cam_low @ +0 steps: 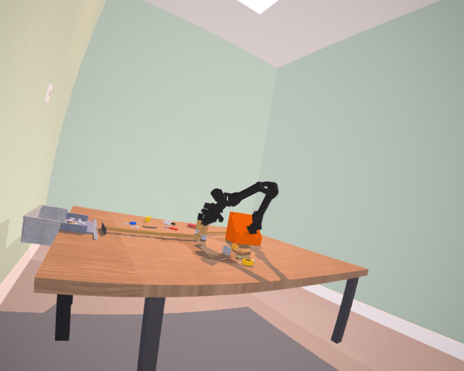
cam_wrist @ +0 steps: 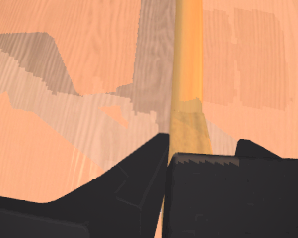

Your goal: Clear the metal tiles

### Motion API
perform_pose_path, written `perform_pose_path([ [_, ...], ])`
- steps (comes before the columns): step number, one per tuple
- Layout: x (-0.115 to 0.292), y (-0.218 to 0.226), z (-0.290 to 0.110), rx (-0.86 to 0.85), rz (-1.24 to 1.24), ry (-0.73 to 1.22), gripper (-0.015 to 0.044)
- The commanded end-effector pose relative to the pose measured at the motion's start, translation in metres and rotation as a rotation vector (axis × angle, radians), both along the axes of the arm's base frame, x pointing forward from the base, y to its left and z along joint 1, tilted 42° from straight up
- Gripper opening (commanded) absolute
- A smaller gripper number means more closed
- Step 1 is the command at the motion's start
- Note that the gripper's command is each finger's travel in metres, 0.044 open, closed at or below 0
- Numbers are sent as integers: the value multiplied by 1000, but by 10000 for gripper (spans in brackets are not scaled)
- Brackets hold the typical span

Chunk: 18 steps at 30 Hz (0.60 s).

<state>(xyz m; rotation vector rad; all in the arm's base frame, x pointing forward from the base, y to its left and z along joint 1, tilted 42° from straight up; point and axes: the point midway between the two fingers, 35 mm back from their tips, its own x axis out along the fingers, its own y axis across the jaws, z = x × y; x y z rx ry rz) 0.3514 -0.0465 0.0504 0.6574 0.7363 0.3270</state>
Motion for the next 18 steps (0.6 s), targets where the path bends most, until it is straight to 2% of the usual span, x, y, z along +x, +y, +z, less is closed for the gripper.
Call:
perform_pose_path([
  [1, 0, -4, 0, 1, -33, 19, 0],
  [18, -16, 3, 5, 3, -43, 30, 0],
])
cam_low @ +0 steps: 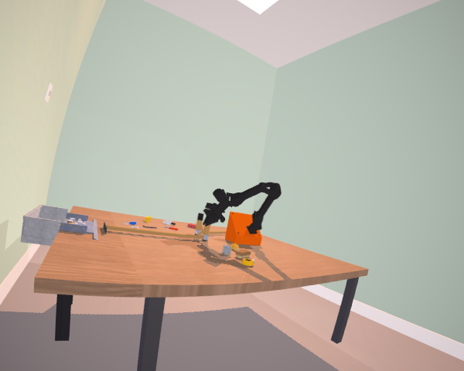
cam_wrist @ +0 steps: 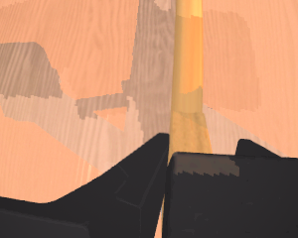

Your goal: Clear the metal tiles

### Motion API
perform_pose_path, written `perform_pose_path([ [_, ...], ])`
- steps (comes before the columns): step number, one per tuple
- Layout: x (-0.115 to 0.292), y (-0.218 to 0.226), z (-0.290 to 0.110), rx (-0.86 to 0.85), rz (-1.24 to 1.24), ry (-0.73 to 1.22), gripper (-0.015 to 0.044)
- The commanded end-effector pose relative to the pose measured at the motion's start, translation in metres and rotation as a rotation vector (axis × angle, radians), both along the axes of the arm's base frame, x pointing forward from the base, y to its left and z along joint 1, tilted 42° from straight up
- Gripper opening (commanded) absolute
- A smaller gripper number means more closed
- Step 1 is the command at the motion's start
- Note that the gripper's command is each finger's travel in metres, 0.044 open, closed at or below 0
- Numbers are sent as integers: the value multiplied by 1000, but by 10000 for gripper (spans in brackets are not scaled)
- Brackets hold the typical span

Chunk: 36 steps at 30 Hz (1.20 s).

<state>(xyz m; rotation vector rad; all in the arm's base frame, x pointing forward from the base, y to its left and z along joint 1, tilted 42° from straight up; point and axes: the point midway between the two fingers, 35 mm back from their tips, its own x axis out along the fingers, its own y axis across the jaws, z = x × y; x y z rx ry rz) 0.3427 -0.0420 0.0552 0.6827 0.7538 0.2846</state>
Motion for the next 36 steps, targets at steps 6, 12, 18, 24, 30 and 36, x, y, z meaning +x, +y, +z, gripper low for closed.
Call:
perform_pose_path([
  [6, -21, -2, -2, -3, -7, 0, 0],
  [12, -35, -1, -4, -2, -8, 2, 0],
  [18, -49, 0, -6, 0, -10, 3, 0],
  [24, -53, -1, -8, 0, -11, 5, 0],
  [30, -53, -7, -13, -1, -13, 8, 0],
  [36, -54, -13, -18, -2, -14, 11, 0],
])
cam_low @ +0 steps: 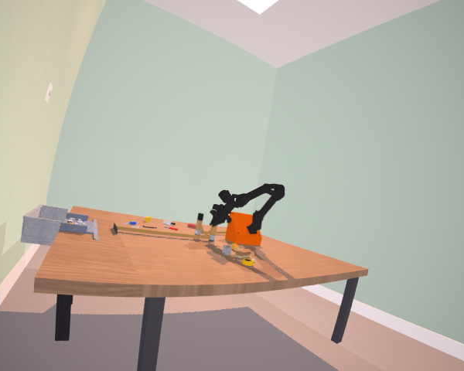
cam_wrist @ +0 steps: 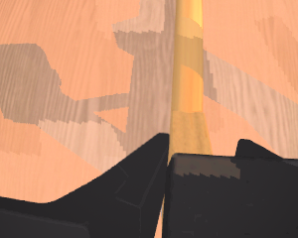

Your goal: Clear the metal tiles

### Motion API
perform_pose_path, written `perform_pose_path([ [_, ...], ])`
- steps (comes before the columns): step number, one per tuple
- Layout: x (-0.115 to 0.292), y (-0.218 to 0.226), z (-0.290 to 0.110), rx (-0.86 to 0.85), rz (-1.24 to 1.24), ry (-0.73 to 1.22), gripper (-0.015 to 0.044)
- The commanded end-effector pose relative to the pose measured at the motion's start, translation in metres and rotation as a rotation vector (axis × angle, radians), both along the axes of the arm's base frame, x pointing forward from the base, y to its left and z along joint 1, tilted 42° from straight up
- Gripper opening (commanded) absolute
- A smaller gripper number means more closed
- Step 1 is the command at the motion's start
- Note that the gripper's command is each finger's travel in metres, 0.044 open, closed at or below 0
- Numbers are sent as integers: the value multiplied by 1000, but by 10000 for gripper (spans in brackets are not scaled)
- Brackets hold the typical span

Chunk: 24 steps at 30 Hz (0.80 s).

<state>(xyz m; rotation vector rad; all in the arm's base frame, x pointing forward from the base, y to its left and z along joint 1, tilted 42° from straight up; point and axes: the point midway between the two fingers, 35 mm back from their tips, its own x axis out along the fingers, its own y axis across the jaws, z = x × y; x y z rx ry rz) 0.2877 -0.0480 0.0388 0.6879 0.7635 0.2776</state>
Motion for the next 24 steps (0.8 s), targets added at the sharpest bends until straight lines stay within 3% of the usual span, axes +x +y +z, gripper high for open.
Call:
perform_pose_path([
  [1, 1, -8, -2, -4, -10, -1, 0],
  [24, -1, -27, -20, -3, -16, 5, 0],
])
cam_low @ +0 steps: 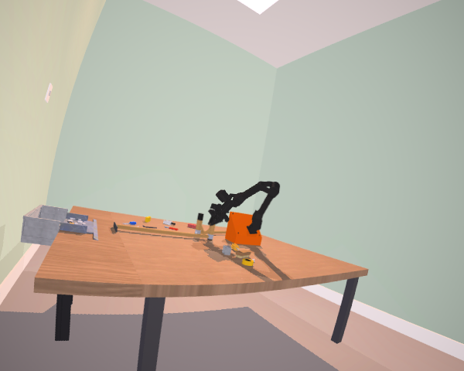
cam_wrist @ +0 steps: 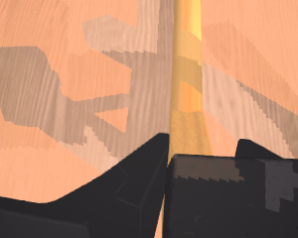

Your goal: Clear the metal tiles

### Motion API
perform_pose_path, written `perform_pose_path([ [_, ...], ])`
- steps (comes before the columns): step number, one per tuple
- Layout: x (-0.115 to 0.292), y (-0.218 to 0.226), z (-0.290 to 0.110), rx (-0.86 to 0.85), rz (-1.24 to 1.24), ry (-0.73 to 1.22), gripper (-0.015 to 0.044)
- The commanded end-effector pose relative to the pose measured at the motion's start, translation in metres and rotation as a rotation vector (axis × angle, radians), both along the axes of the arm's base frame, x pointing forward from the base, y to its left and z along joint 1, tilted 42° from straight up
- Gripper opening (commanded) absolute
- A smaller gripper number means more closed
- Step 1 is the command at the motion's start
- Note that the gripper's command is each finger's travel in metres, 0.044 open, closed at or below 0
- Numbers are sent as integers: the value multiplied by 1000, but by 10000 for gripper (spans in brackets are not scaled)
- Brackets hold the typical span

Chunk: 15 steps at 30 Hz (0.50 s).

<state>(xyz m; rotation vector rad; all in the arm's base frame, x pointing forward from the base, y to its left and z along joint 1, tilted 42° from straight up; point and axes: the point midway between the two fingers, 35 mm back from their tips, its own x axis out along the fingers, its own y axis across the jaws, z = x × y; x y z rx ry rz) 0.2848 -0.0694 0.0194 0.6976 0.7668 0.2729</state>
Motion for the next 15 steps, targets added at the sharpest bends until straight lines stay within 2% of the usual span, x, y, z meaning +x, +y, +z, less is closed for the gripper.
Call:
perform_pose_path([
  [1, 2, -6, -1, -10, -10, -1, 0],
  [15, 16, -11, 0, -11, -10, 1, 0],
])
